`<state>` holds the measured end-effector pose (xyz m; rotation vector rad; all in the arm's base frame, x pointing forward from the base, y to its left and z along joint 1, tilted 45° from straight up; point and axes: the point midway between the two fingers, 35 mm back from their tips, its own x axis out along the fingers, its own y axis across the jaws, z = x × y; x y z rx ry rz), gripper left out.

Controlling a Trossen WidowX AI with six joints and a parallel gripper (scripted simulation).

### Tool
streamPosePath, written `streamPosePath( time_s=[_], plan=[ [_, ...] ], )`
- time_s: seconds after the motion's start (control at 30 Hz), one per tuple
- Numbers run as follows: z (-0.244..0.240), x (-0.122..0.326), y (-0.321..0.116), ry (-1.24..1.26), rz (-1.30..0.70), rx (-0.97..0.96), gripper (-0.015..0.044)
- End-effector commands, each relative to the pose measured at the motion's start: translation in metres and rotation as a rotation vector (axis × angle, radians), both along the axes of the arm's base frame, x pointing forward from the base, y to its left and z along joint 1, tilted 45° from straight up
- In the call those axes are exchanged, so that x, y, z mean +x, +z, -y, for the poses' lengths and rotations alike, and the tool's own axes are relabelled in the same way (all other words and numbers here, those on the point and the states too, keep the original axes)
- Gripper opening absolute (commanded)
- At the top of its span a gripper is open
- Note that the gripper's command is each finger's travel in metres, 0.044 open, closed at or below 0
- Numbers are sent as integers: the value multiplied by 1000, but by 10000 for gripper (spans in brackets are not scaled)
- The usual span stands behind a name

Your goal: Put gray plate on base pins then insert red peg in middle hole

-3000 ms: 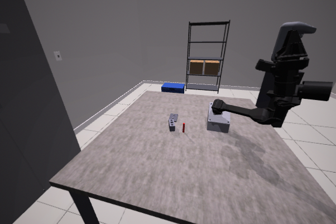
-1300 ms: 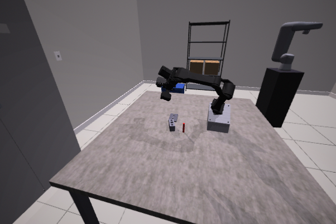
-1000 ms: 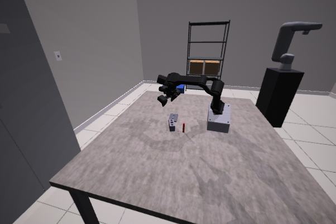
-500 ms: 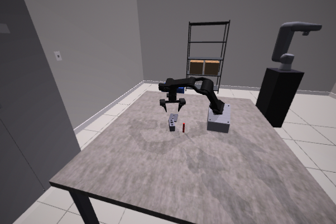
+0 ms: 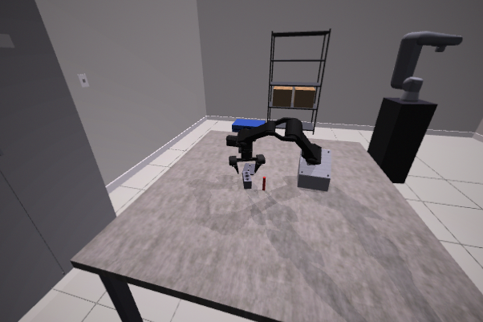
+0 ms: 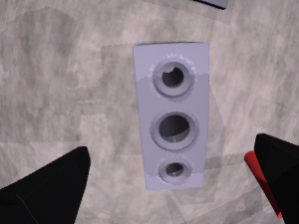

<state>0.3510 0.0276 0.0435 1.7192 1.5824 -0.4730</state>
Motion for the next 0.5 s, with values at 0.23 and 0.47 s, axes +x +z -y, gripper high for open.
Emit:
streamPosePath(
  time_s=[0.23,0.47],
  plan=[
    [-10,3,-13,-7,-10,4,440],
    [-18,5,-21,-7,-10,5,440]
  ],
)
